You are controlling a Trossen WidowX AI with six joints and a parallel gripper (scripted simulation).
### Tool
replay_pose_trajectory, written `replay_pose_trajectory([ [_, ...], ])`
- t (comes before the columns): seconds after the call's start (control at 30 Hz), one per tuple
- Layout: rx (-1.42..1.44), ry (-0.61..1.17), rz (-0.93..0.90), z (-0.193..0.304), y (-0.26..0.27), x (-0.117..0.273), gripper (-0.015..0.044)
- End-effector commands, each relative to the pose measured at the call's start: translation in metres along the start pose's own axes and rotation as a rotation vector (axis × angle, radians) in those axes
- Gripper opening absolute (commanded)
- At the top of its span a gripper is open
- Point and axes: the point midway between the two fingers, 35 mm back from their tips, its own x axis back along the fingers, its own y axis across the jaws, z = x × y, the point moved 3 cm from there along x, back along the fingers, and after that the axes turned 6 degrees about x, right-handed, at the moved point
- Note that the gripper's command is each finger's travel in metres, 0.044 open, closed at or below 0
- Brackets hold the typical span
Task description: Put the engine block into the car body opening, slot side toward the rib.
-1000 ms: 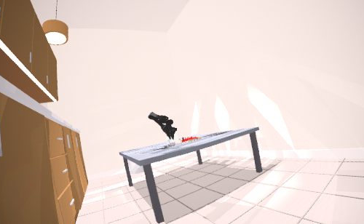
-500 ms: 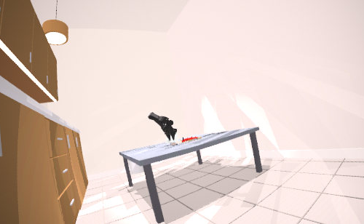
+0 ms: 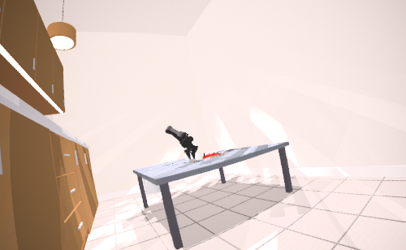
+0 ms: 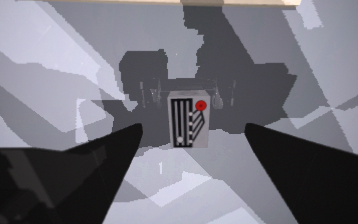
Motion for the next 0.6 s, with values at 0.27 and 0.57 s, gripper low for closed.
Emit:
replay_pose_trajectory([
  [0.27,0.012,-0.003,-0.010,-0.0029,0.0024,-0.0123,0.0335],
  [0.57,0.012,-0.003,-0.010,-0.0029,0.0024,-0.0123,0.0138],
])
